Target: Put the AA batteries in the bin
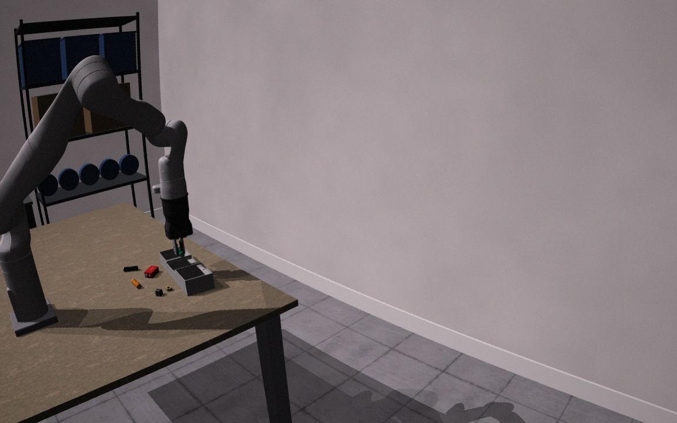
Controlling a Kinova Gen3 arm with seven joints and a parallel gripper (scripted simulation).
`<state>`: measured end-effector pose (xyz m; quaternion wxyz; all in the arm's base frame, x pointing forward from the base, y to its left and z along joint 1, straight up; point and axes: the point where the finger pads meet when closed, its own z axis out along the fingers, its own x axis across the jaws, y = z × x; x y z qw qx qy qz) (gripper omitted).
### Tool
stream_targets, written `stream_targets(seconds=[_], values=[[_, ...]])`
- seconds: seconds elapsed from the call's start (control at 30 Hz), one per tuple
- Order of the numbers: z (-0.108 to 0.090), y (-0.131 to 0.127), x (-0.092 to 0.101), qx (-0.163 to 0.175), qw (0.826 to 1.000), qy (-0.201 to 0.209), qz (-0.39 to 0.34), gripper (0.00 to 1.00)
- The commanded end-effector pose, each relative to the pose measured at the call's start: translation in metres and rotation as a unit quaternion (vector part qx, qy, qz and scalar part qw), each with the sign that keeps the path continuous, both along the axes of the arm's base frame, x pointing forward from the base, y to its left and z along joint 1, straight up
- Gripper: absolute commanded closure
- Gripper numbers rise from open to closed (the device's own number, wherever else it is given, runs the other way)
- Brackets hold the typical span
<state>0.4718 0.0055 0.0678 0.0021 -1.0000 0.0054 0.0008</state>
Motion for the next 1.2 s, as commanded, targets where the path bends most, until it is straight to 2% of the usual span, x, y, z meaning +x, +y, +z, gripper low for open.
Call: stream_targets(seconds=[0.0,0.73,1.17], values=[[0.000,-0.001,0.000,0.000,1.000,0.000,0.000,0.69],[0.000,-0.004,-0.002,0.000,1.000,0.000,0.000,0.69],[-0.022,-0.004,-0.002,0.000,1.000,0.000,0.000,0.69]])
